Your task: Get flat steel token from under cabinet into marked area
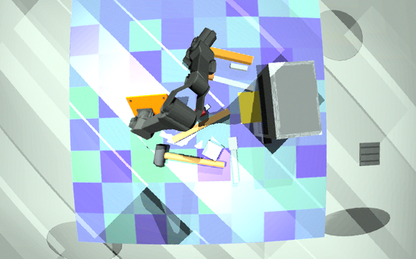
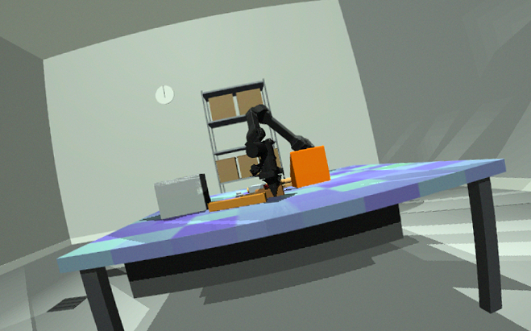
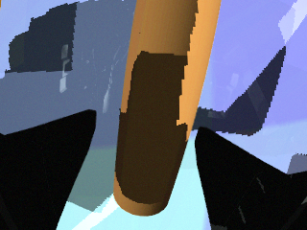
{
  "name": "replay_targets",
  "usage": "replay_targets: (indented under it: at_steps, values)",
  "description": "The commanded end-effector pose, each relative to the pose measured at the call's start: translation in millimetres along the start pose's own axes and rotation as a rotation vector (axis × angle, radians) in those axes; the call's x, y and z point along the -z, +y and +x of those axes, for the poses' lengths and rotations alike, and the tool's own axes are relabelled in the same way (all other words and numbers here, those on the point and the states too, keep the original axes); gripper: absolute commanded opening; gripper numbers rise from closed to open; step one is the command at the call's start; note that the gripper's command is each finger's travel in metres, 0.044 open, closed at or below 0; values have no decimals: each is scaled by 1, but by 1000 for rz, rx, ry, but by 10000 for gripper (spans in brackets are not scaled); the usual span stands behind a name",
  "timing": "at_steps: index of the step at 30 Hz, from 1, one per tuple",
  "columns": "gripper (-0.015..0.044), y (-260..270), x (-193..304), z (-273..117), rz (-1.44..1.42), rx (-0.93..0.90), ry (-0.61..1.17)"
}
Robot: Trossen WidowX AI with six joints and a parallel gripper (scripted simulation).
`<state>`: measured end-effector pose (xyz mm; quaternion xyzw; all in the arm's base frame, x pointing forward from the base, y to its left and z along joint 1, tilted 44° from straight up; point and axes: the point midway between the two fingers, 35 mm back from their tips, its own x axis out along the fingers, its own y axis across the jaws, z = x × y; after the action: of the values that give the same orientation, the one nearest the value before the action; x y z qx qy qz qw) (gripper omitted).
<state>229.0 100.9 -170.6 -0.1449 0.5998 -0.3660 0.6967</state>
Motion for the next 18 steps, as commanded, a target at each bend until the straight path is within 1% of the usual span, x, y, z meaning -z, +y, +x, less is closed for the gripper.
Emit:
replay_targets:
  at_steps: [1,3,12,16,18]
  values:
    - [217,0,0,0,1,0,0]
    - [165,0,0,0,1,0,0]
    - [105,0,0,0,1,0,0]
    - [0,0,0,0,1,0,0]
    - [0,0,0,-1,-2,0,-1]
